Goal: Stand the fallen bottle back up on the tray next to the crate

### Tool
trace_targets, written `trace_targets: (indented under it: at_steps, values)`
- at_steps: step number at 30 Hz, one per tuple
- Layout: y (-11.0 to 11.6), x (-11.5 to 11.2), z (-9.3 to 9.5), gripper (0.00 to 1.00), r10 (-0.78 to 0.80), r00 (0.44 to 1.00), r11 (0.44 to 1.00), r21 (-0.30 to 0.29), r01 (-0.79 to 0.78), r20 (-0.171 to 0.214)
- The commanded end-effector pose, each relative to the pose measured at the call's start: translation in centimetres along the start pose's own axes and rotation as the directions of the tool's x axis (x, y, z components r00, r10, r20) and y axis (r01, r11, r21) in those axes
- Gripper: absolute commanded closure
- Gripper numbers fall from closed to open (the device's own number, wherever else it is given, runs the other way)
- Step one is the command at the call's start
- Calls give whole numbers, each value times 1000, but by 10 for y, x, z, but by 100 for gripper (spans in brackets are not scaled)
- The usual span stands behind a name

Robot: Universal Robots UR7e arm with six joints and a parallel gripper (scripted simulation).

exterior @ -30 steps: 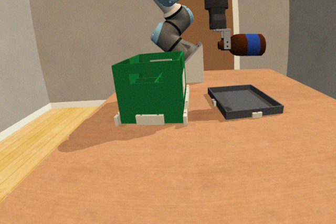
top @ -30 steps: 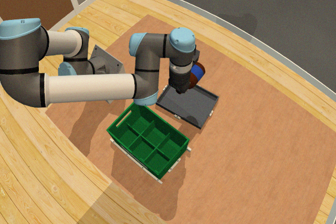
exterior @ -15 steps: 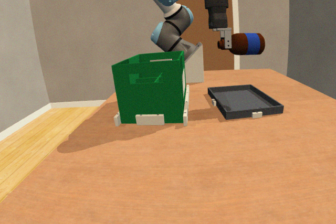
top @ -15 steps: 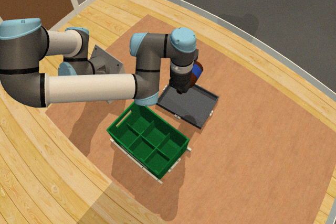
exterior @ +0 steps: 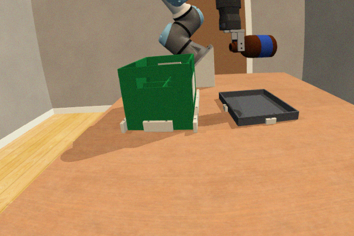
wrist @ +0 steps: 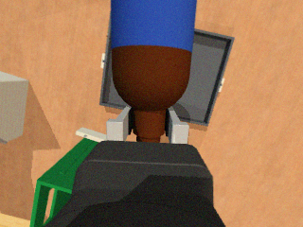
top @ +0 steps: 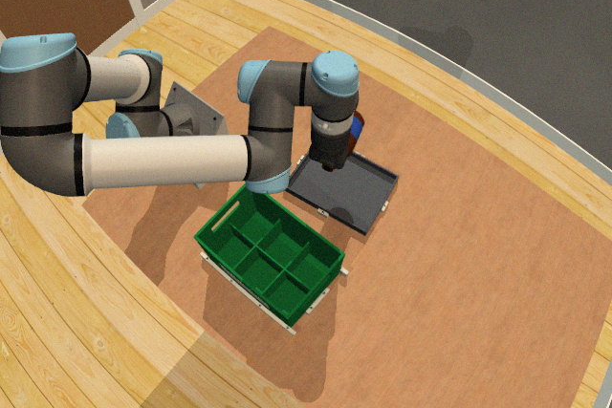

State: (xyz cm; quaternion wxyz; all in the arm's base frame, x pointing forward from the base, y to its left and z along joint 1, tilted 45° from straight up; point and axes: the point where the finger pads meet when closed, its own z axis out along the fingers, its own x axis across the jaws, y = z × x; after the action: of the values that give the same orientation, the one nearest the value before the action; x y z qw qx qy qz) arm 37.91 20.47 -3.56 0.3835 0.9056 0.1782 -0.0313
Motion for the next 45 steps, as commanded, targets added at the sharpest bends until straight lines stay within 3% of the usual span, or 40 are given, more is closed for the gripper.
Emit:
trace_targets:
  at_steps: [1, 45]
  values:
    - [0, 1, 0, 100, -11, 1000, 1000, 1, 11, -1]
    - [0, 2, 0, 100, -66, 998, 998, 1, 66, -1]
